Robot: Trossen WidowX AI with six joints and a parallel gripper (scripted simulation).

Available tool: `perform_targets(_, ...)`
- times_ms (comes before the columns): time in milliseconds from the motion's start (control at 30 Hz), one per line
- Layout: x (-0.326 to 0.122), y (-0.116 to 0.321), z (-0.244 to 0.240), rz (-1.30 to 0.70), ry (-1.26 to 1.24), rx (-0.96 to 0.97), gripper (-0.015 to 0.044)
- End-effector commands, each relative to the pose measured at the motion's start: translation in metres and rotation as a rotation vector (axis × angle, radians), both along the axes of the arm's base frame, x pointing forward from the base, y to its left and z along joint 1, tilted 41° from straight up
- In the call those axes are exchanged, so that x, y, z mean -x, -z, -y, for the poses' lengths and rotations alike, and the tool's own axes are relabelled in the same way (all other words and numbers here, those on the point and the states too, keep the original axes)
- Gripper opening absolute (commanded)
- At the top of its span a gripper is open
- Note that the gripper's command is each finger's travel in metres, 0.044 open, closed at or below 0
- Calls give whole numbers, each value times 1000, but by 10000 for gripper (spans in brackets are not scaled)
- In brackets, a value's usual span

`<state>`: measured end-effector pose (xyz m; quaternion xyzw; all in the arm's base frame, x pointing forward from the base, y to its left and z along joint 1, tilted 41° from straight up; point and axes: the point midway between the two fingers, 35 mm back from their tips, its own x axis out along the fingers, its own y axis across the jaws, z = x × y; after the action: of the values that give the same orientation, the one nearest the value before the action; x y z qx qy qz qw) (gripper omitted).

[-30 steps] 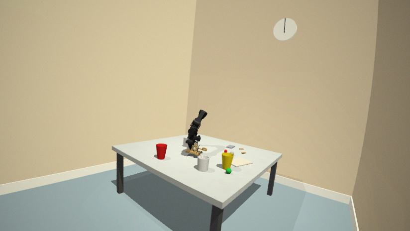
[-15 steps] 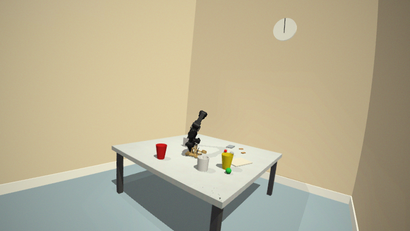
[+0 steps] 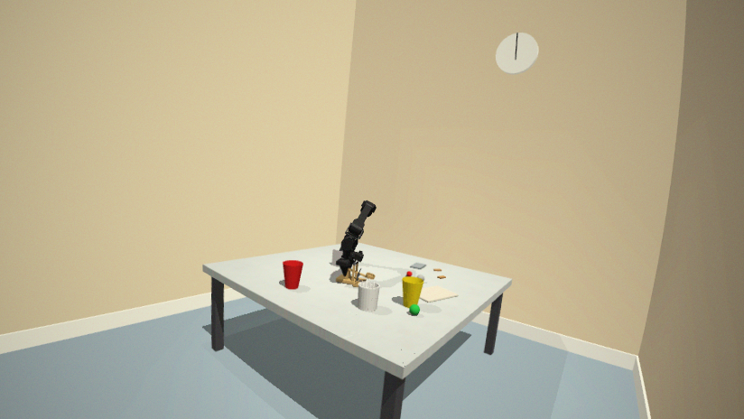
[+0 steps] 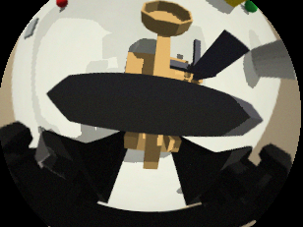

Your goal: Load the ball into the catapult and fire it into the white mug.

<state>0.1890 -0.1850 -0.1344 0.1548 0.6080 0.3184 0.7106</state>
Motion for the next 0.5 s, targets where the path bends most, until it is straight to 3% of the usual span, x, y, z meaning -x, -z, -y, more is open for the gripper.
perform_targets(0,0,-1,1,1,-1,1,210)
perform_targets(300,0,-17,18,0,0,2,440)
perform_targets(467,7,-75,63,-3,1,2,440)
